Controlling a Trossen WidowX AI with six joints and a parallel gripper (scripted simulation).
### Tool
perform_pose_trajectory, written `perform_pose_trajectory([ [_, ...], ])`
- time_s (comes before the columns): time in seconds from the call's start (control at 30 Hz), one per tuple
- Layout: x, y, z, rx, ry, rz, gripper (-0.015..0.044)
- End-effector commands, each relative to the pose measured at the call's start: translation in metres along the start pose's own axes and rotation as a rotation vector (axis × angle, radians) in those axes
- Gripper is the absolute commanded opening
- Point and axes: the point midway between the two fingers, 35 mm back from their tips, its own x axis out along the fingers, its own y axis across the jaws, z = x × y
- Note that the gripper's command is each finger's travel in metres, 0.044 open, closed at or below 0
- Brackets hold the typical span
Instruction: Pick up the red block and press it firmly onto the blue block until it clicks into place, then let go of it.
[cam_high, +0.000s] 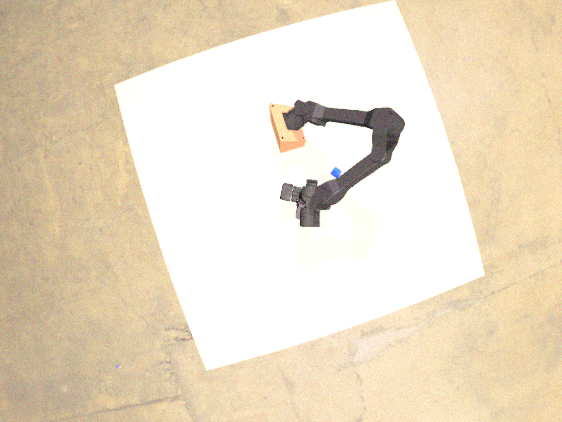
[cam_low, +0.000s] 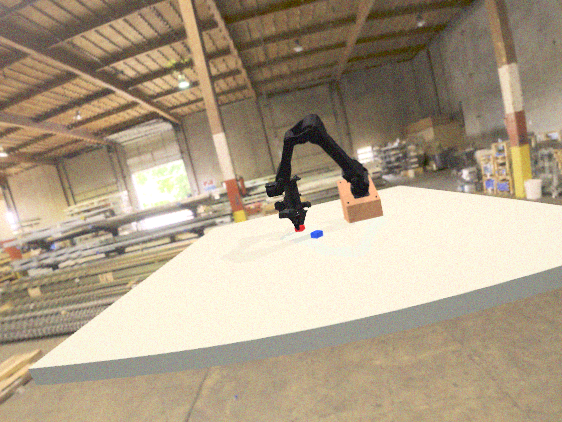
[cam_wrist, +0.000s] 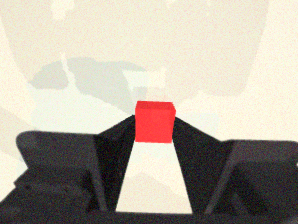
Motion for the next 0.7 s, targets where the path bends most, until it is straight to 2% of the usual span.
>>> perform_pose_trajectory([
  [0.0, 0.001, 0.000, 0.000, 0.003, 0.001, 0.001, 0.0078],
  [0.07, 0.001, 0.000, 0.000, 0.003, 0.001, 0.001, 0.0065],
  [0.17, -0.002, 0.000, 0.000, 0.003, 0.001, 0.000, 0.0000],
  [0.67, -0.069, 0.000, 0.006, 0.004, -0.005, -0.008, 0.0000],
])
